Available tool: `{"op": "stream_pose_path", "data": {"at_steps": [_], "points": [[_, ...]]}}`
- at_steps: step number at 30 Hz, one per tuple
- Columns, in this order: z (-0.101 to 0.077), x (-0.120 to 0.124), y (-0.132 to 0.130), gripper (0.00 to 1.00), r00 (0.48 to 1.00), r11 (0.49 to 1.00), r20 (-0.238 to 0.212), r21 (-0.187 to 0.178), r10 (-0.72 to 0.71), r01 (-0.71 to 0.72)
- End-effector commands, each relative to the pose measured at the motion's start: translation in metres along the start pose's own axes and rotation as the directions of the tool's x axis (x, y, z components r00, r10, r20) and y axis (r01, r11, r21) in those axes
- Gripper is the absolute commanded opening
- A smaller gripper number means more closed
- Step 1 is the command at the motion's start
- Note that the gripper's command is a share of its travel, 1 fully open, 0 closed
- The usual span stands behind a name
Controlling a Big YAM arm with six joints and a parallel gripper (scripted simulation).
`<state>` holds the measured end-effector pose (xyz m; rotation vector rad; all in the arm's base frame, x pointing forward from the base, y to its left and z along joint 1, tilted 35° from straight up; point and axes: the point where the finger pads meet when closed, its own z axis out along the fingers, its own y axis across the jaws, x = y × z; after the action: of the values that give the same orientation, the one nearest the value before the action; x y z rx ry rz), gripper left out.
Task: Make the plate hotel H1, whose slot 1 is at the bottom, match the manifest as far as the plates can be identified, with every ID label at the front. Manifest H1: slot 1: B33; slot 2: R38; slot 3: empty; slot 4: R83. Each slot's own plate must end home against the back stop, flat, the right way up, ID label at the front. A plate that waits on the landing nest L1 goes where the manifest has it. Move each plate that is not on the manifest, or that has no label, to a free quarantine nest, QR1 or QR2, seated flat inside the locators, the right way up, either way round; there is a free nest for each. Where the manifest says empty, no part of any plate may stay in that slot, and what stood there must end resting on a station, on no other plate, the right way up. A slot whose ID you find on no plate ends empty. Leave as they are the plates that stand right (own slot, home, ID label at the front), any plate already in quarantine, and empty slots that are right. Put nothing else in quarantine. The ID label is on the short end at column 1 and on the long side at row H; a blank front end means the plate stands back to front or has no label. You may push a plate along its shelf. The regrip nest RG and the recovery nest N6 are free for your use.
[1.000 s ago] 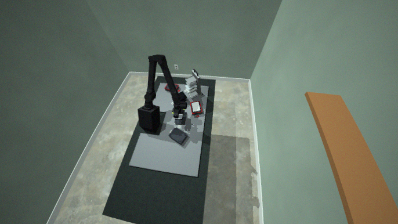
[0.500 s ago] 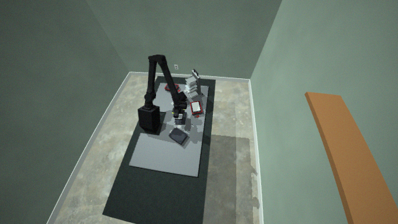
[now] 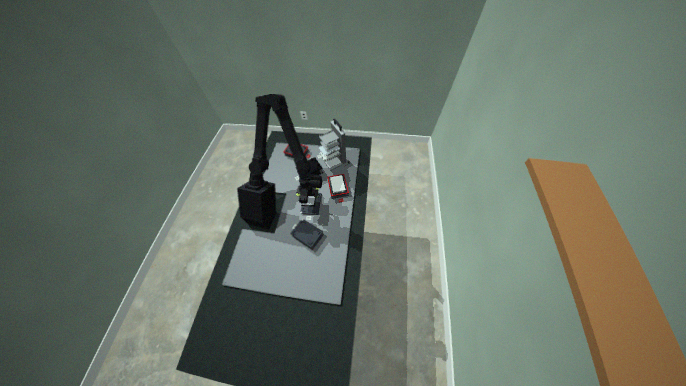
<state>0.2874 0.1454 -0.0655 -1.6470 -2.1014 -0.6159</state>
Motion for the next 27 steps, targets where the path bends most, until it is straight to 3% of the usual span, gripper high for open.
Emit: {"op": "stream_pose_path", "data": {"at_steps": [1,2,10,11,13,27], "points": [[-0.008,-0.005,0.006,0.86,1.0,0.999,0.007,-0.04,0.009,-0.008],[-0.004,-0.002,0.007,0.86,1.0,1.0,0.005,-0.024,-0.003,0.003],[-0.004,-0.002,0.007,0.86,1.0,1.0,0.005,-0.024,-0.003,0.003],[-0.008,-0.005,0.005,0.86,1.0,0.999,0.008,-0.04,0.006,-0.006],[-0.002,-0.008,0.001,0.86,1.0,0.999,0.006,-0.024,0.027,-0.027],[0.011,0.0,0.007,0.86,1.0,1.0,0.004,-0.016,-0.005,0.005]]}}
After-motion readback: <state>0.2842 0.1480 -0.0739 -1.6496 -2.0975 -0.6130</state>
